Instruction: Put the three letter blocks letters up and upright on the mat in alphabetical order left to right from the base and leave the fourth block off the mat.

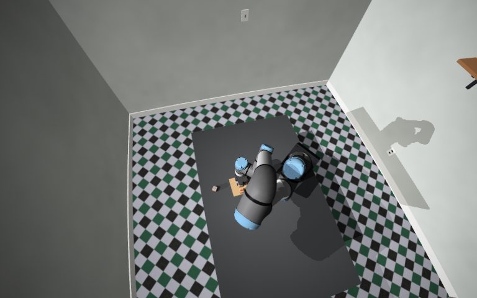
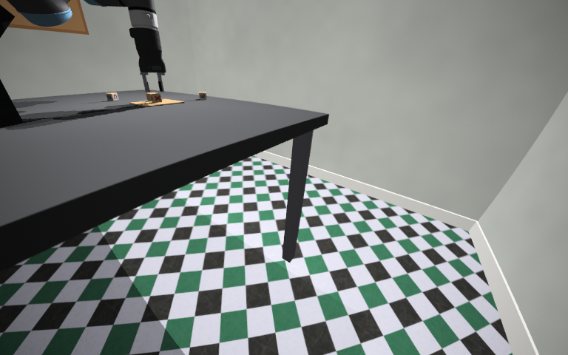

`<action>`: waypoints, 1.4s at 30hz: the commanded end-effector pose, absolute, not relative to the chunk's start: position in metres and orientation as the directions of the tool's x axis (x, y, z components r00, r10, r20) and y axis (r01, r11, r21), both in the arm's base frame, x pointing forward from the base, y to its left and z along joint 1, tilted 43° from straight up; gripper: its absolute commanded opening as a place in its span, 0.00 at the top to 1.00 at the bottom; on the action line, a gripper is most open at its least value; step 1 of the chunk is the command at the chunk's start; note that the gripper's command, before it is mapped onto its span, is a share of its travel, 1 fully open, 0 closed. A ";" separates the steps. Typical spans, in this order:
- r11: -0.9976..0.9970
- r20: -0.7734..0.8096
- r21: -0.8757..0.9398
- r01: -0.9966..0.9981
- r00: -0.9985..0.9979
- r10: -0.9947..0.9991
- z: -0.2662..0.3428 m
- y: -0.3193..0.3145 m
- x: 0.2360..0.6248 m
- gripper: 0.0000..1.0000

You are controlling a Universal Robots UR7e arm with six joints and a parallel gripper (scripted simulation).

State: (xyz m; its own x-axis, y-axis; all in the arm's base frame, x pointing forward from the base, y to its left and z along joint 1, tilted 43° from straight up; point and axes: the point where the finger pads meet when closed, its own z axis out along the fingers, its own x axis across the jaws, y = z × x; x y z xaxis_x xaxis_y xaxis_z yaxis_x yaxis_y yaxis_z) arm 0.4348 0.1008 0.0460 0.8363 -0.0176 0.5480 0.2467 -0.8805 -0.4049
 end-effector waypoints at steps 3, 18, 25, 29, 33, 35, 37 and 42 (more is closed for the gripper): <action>-0.881 0.549 -0.404 0.247 0.836 -0.018 0.060 0.092 0.426 0.13; -0.881 0.549 -0.404 0.247 0.836 -0.018 0.080 0.079 0.412 0.13; -0.881 0.549 -0.404 0.247 0.836 -0.018 0.084 0.076 0.409 0.13; -0.881 0.549 -0.404 0.247 0.836 -0.018 0.086 0.075 0.408 0.13; -0.881 0.549 -0.404 0.247 0.836 -0.018 0.086 0.075 0.408 0.13; -0.881 0.549 -0.404 0.247 0.836 -0.018 0.086 0.075 0.408 0.13; -0.881 0.549 -0.404 0.247 0.836 -0.018 0.086 0.075 0.408 0.00; -0.881 0.549 -0.404 0.247 0.836 -0.018 0.086 0.075 0.408 0.00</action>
State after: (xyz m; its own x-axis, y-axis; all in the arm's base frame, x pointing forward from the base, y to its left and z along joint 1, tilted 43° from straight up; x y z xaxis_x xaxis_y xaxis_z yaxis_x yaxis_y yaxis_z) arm 0.4079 0.0749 0.0862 0.8359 -0.0177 0.5486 0.2468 -0.8806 -0.4044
